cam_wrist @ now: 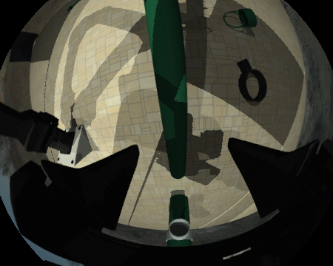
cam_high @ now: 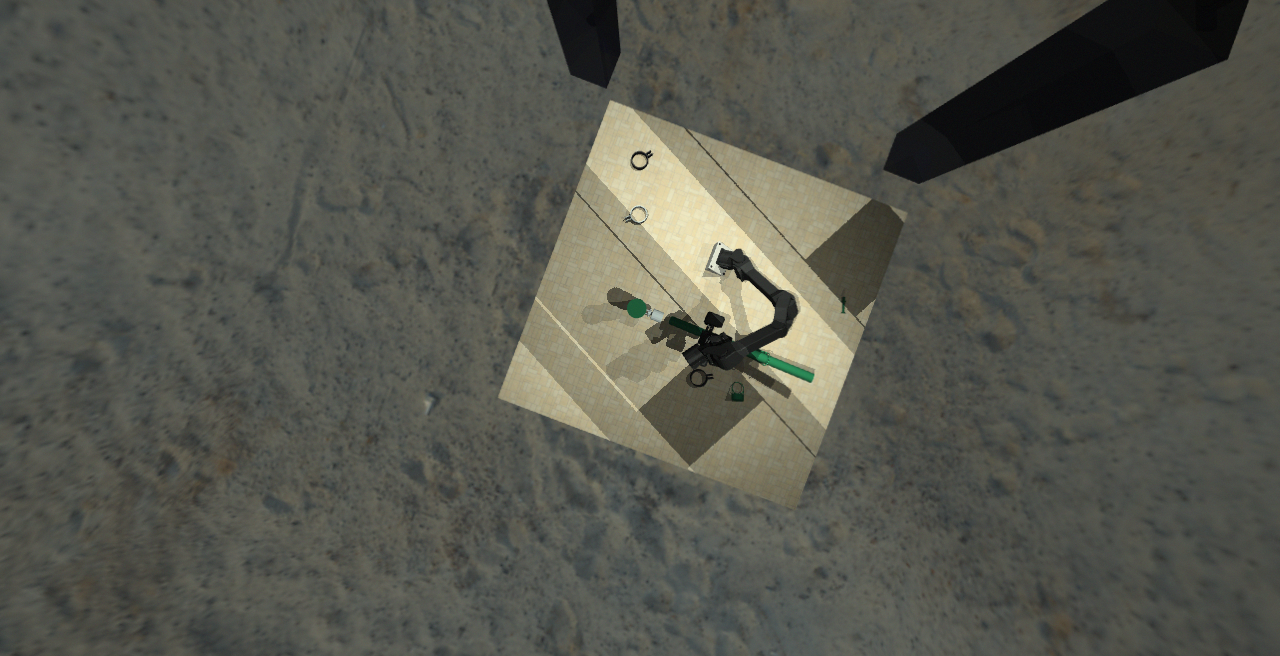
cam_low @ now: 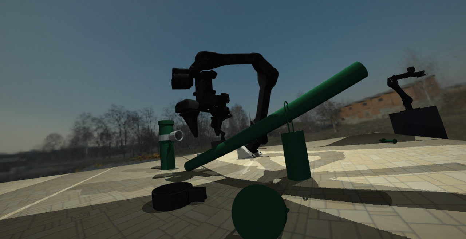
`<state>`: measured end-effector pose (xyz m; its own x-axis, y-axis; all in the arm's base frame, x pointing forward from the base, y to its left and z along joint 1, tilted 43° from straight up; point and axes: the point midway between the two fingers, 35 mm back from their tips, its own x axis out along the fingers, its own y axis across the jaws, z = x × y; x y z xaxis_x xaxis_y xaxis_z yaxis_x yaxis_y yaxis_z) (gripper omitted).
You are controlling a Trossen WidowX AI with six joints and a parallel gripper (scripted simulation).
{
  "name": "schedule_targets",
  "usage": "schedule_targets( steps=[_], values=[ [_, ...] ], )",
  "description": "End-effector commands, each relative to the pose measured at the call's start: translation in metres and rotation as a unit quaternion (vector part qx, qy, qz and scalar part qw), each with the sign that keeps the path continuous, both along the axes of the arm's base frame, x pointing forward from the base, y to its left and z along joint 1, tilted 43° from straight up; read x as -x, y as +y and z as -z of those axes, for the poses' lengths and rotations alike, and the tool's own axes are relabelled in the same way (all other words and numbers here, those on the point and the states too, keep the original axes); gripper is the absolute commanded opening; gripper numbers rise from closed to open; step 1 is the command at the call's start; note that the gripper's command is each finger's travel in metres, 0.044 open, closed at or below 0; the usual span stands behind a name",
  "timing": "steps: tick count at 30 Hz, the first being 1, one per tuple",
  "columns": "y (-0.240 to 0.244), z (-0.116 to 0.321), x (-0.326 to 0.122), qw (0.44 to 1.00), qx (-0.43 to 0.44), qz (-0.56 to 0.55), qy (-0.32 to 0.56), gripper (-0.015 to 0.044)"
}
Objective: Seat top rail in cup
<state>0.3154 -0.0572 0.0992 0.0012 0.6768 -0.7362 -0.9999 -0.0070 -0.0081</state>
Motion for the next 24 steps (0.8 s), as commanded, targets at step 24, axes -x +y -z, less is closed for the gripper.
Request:
schedule_targets(
  steps=[24],
  values=[
    [0.031,0.031,-0.001,1.0,-0.002,0.003,-0.002,0.044]
  ],
)
